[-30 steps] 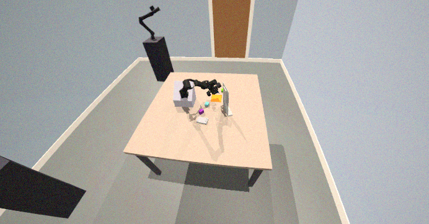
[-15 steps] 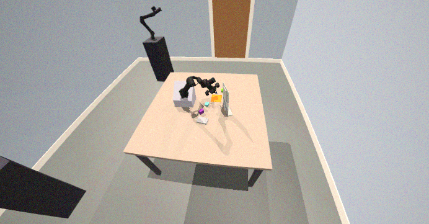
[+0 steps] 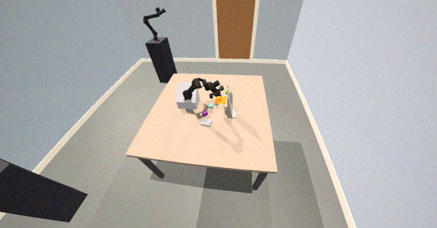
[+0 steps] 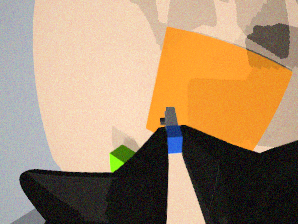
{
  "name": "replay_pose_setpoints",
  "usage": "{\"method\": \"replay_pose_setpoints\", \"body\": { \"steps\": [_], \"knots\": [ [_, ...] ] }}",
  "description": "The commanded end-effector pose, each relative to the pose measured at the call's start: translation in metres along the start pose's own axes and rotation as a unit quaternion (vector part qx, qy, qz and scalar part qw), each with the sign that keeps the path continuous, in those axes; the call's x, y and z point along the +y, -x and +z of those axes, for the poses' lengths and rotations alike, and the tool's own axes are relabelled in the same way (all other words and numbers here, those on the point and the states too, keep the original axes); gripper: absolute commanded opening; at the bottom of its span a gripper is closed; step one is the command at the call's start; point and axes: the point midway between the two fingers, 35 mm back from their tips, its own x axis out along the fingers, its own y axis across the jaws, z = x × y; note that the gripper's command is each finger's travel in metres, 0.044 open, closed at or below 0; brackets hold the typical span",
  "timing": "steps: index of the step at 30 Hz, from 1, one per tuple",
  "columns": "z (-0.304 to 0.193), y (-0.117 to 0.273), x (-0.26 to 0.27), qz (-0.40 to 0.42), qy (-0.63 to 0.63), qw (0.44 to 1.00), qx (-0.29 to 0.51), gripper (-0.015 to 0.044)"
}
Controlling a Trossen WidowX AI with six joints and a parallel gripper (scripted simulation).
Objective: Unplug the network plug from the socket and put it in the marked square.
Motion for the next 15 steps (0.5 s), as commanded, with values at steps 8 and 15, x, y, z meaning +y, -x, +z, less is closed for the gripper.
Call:
{"method": "replay_pose_setpoints", "body": {
  "steps": [8, 15],
  "knots": [
    [-0.001, -0.012, -0.009, 0.0, 0.003, 1.0, 0.002, 0.0],
    [-0.001, -0.019, -0.014, 0.0, 0.003, 1.0, 0.002, 0.0]
  ]
}}
